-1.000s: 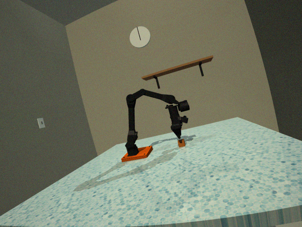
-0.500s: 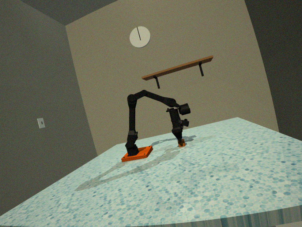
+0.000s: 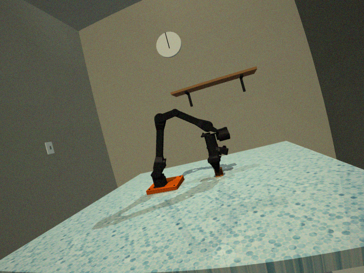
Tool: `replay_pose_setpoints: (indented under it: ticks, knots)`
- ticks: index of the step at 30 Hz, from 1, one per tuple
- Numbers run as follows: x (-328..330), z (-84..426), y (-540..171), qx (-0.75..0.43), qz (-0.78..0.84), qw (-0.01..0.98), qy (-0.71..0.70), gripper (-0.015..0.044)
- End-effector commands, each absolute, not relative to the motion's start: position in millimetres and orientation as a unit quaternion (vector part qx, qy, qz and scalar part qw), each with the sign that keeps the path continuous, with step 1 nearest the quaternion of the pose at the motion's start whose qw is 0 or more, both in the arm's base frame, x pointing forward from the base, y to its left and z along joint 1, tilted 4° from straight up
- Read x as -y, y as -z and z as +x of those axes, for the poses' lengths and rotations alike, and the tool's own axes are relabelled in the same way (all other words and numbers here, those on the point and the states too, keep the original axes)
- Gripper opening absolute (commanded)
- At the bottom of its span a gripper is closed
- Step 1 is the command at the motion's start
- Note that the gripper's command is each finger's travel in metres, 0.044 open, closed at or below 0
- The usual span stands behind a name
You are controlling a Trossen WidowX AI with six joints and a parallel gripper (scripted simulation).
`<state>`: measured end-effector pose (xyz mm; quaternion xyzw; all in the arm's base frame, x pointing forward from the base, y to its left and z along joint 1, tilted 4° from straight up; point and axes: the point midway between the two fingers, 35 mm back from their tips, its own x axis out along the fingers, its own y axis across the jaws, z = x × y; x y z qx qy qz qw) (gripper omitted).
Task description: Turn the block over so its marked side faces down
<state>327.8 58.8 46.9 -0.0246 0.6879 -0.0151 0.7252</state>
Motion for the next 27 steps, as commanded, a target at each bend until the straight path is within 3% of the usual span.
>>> replay_pose_setpoints:
  ticks: [1, 2, 19, 22, 27]
  knots:
    - [-59.2, 327.8, -46.1, -0.688, -0.025, 0.725, 0.012, 0.0204]
    - [-59.2, 327.8, -46.1, -0.688, -0.025, 0.725, 0.012, 0.0177]
    - [-59.2, 327.8, -46.1, -0.688, -0.025, 0.725, 0.012, 0.0064]
    - [-59.7, 327.8, -54.7, -0.688, -0.025, 0.725, 0.012, 0.0000]
    - [-60.8, 326.4, -76.1, -0.688, -0.025, 0.725, 0.012, 0.0000]
